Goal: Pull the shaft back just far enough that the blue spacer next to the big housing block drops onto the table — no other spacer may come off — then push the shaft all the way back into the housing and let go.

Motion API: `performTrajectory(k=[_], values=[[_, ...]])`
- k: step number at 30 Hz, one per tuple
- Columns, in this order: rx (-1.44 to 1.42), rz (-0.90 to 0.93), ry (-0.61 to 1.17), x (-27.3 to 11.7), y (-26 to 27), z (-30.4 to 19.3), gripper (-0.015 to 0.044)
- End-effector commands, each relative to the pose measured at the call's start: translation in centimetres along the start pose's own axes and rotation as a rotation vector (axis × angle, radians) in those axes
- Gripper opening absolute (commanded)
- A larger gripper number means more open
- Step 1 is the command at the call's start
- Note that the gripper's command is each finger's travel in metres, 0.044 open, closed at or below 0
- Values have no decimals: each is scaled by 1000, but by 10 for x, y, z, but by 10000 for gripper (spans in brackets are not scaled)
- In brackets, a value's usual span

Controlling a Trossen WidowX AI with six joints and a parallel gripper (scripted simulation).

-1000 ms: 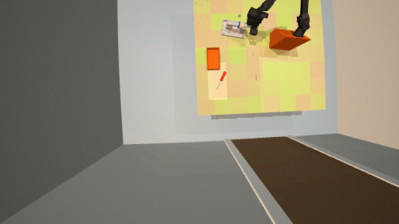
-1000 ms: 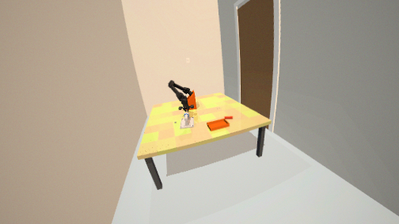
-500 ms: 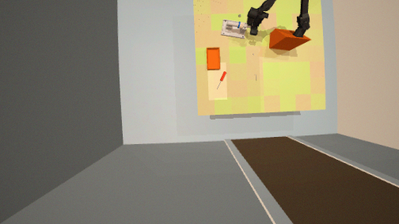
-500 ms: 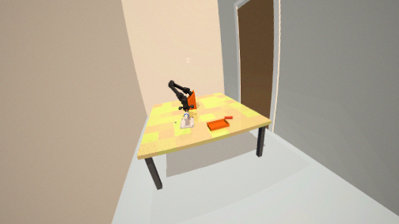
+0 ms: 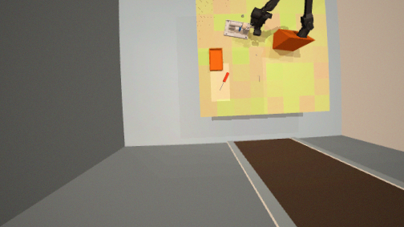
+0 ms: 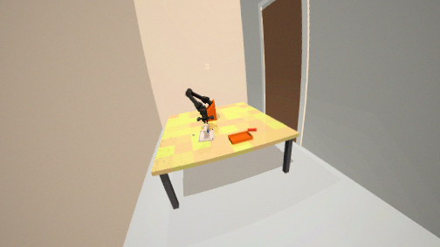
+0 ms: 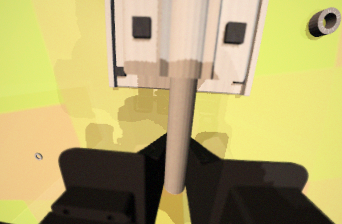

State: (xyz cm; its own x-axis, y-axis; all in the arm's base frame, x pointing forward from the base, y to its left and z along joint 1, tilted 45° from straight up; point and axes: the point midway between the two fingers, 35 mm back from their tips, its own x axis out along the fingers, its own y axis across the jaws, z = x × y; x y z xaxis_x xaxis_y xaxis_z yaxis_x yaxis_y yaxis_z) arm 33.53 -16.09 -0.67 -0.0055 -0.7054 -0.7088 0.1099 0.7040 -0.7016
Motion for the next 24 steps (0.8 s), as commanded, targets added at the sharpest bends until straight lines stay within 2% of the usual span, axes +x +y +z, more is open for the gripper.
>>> performTrajectory(k=[1, 24], values=[[-2, -4, 2, 0, -1, -1, 0], [-2, -4, 2, 0, 0, 2, 0]])
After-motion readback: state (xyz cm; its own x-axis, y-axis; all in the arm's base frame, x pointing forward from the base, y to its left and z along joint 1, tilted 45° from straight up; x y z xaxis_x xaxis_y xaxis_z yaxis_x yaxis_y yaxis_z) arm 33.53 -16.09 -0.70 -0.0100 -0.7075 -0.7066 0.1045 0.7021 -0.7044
